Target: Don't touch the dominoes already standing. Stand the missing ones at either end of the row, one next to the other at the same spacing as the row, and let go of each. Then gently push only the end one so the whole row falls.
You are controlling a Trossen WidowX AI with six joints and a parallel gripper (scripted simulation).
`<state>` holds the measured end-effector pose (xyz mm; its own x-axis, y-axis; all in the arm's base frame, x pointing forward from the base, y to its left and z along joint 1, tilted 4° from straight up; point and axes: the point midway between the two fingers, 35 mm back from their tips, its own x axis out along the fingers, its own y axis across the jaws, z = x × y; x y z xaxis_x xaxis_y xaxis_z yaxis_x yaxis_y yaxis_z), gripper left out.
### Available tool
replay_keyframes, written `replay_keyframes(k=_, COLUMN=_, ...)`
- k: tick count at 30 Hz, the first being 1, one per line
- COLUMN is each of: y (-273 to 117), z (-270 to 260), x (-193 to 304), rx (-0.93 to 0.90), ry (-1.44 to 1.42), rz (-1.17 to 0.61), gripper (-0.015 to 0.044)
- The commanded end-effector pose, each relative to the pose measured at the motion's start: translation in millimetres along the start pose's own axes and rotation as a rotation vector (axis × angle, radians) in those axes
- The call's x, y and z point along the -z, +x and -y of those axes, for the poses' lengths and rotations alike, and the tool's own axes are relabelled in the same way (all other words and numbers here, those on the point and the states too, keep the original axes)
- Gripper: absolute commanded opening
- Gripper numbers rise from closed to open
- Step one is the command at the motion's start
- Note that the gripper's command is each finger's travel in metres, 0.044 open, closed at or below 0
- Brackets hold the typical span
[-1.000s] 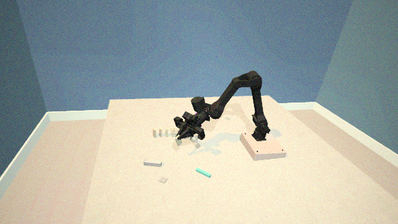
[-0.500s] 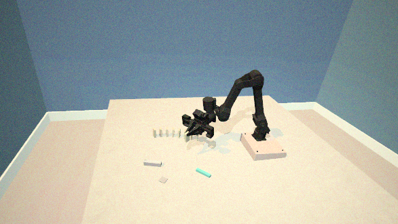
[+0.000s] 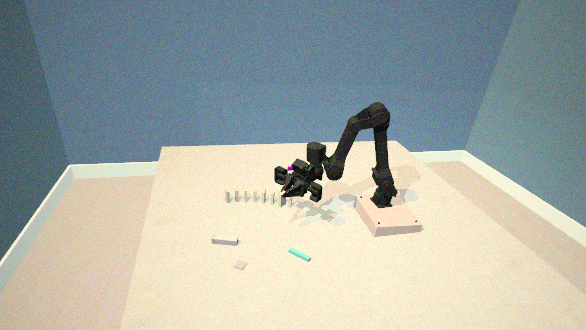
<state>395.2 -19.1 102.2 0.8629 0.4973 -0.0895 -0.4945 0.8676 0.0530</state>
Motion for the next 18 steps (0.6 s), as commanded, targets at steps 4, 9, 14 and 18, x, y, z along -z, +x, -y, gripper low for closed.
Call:
replay_keyframes(k=4, y=-0.9, z=-1.3, x=-3.4, rx=-0.005, ry=-0.002, rz=0.008, gripper=0.0030)
replay_keyframes(k=9, y=-0.7, z=-1.2, x=-3.0, rx=-0.006, ry=-0.002, rz=0.008, gripper=0.0030)
replay_keyframes(k=14, y=3.5, z=0.8, x=9.5, rx=-0.012, ry=0.001, rz=0.002, gripper=0.0030)
replay_keyframes(k=18, y=6.9, z=2.2, x=21.4, rx=-0.018, ry=0.005, rz=-0.004, gripper=0.0030)
